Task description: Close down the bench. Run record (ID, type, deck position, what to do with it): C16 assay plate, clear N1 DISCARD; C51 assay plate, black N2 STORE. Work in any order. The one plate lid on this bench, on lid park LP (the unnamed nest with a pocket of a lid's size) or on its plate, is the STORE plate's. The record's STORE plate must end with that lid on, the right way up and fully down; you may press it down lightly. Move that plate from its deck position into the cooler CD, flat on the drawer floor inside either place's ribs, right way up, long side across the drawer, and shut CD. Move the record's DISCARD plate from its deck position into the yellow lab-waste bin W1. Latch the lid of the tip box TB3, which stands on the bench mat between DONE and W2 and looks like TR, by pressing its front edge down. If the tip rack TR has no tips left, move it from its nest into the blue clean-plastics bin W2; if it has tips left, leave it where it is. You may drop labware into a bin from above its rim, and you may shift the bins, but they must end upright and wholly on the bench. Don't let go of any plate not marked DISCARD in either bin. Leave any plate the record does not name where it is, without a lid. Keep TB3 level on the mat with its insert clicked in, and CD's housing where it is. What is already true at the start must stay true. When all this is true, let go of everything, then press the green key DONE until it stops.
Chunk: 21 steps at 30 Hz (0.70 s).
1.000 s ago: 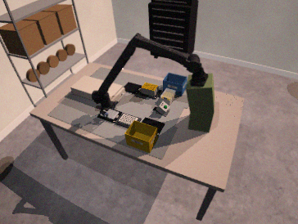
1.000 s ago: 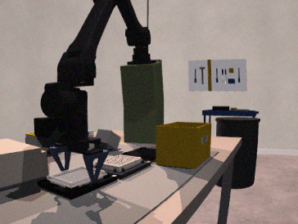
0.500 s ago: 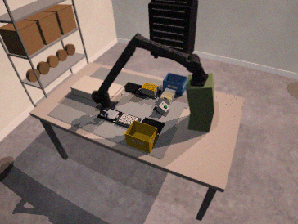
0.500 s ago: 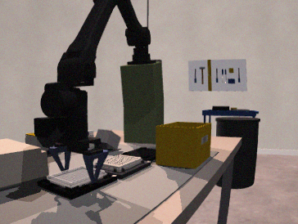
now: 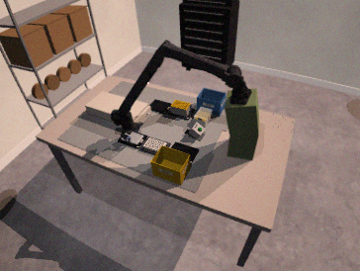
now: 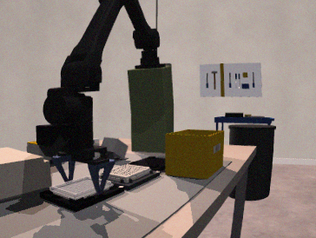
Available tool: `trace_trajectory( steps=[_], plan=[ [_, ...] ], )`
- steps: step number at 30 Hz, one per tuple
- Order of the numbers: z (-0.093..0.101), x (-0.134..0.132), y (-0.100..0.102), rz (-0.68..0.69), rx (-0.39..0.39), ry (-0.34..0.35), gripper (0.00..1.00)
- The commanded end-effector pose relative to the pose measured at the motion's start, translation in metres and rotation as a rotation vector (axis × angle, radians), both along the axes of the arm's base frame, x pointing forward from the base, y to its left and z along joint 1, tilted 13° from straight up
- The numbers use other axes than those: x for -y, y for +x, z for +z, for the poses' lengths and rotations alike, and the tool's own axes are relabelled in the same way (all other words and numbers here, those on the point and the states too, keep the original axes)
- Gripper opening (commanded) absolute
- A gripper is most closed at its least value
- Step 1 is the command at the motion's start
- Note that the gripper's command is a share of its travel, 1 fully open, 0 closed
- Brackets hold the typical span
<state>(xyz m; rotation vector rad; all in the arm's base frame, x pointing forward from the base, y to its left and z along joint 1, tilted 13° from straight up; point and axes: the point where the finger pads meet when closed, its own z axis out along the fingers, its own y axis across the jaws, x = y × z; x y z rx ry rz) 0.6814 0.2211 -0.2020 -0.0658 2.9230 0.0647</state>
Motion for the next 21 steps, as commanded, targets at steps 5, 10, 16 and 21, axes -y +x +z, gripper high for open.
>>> trace_trajectory(
  steps=[5, 10, 16, 21],
  plan=[
    [0.0178, 0.0022, 0.0292, -0.014, 0.063, 0.018, 1.0],
    [0.022, -0.004, 0.0197, -0.003, 0.048, 0.014, 0.0],
    [0.022, -0.004, 0.0197, -0.003, 0.048, 0.014, 0.0],
    [0.022, -0.004, 0.0197, -0.003, 0.048, 0.014, 0.0]
  ],
)
